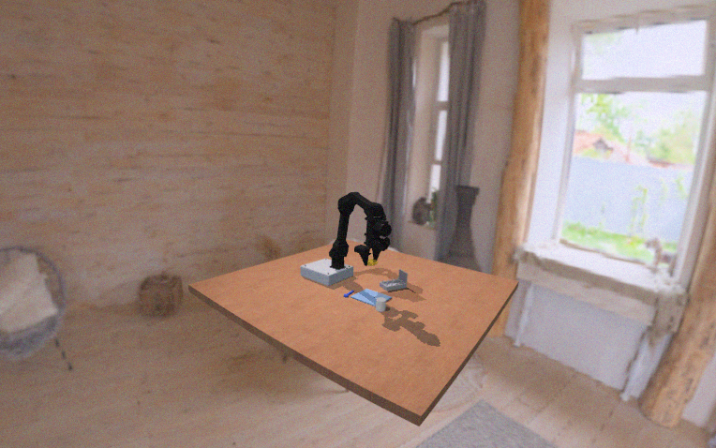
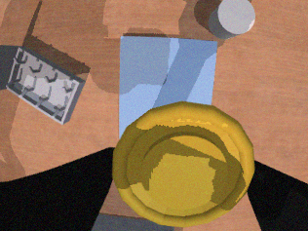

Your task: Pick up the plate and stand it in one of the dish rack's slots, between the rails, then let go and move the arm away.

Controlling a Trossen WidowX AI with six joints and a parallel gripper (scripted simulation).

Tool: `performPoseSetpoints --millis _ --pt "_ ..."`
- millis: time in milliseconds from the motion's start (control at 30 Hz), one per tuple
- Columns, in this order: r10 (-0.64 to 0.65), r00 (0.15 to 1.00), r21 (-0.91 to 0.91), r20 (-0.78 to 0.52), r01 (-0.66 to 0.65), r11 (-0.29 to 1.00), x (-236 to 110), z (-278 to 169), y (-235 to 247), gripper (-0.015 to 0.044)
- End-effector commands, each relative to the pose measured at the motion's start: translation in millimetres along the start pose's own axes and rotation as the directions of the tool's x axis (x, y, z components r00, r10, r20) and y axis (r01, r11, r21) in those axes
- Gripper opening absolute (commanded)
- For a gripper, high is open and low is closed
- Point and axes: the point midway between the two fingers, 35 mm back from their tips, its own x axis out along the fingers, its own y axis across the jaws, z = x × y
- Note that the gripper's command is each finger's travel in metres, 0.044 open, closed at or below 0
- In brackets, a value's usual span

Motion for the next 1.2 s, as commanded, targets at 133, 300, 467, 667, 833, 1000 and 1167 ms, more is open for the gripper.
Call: performPoseSetpoints --millis 133,300,467,667,833,1000,1167 --pt "-0.005 1.000 0.149 0.010 0.003 0.989 -6.6 -5.8 38.7 0.0000" --pt "-0.001 1.000 0.313 0.009 -0.002 0.950 -5.9 -17.5 79.3 0.0000" --pt "0.001 1.000 0.421 0.008 -0.005 0.907 -4.8 -28.7 104.8 0.0000" --pt "0.025 1.000 0.390 -0.001 -0.022 0.921 -0.4 -28.7 105.7 0.0000" --pt "0.105 0.994 0.284 -0.028 -0.093 0.954 13.4 -28.6 108.6 0.0000" --pt "0.186 0.981 0.178 -0.049 -0.175 0.968 26.3 -28.8 111.5 0.0000" --pt "0.267 0.962 0.074 -0.063 -0.262 0.962 38.2 -29.1 114.2 0.0000"
